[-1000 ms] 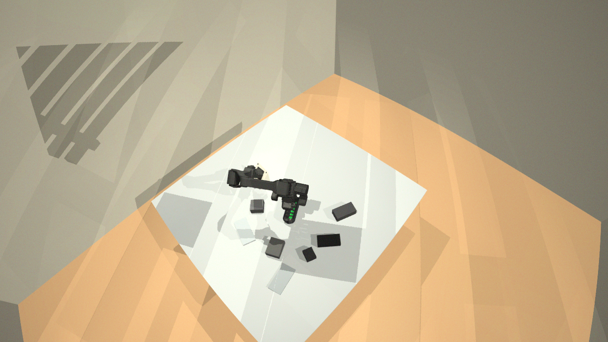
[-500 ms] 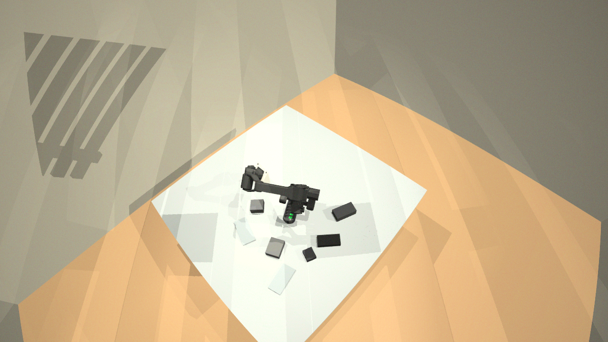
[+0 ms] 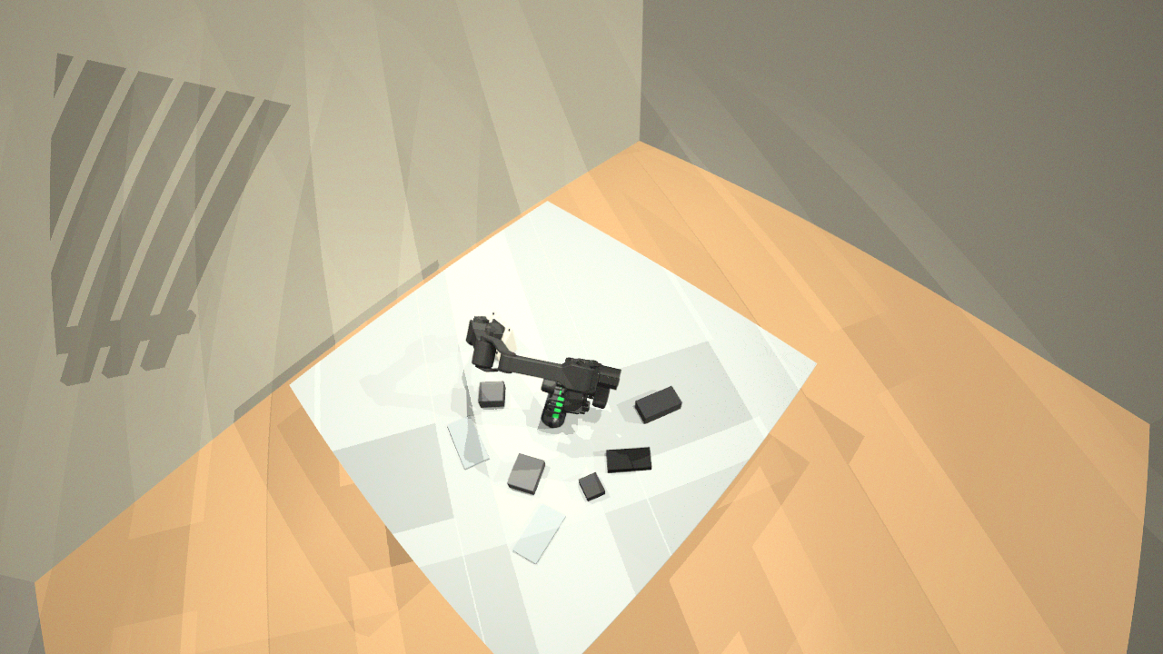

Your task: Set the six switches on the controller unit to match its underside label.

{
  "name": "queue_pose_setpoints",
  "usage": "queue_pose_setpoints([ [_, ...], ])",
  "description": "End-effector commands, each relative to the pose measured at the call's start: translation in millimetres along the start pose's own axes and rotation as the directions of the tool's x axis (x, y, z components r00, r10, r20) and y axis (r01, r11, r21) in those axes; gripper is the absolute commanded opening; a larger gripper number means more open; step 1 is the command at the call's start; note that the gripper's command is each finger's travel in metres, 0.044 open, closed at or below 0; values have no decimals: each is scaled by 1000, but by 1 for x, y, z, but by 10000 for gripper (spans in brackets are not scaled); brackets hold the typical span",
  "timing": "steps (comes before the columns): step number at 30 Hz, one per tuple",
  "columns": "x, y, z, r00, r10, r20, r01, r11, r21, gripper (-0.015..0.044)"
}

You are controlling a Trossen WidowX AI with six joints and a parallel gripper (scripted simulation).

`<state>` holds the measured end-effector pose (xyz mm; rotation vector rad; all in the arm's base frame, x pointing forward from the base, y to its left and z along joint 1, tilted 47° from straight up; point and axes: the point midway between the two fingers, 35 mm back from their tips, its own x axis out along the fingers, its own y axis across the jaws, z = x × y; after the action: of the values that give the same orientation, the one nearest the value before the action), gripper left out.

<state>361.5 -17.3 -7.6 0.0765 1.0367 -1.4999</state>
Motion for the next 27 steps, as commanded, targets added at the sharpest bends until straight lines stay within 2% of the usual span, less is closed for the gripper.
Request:
queue_pose_setpoints([
  [1,9,2,-1,1000,-6,5,6,1000,-12,0],
  [16,37,7,-1,1000,-7,6,7,1000,-11,0],
  [27,39,5,-1,1000,-7,7,7,1000,-11,0],
])
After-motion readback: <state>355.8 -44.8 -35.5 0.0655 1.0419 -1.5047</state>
